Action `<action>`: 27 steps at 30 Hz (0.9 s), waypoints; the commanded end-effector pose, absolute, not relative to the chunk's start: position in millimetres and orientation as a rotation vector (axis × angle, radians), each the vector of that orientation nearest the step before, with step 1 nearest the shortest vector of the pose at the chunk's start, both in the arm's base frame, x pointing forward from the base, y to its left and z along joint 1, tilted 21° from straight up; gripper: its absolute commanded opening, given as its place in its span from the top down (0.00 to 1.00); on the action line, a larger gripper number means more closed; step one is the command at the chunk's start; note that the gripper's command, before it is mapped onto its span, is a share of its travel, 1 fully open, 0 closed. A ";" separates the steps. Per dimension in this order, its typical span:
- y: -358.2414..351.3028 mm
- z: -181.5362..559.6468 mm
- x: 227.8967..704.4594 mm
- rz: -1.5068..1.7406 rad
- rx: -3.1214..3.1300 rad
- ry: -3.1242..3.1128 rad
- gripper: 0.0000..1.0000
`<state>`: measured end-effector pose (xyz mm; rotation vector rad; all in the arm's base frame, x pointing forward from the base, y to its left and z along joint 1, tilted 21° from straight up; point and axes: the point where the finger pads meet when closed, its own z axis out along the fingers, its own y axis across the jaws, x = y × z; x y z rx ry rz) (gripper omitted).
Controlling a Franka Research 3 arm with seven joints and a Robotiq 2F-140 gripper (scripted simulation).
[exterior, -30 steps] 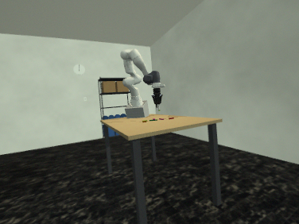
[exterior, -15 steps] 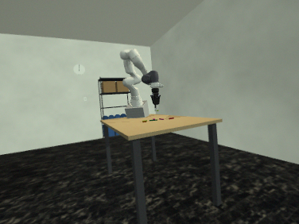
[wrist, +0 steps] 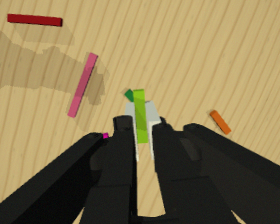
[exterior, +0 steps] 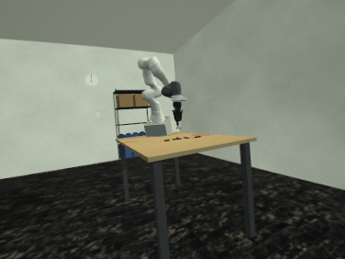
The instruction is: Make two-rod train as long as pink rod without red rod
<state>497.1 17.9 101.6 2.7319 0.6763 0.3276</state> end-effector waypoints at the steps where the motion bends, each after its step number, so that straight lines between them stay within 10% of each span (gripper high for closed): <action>1: 13.0 106.1 501.7 0.275 2.685 0.906 0.97; 27: -32.9 122.7 517.9 0.216 2.503 1.278 0.97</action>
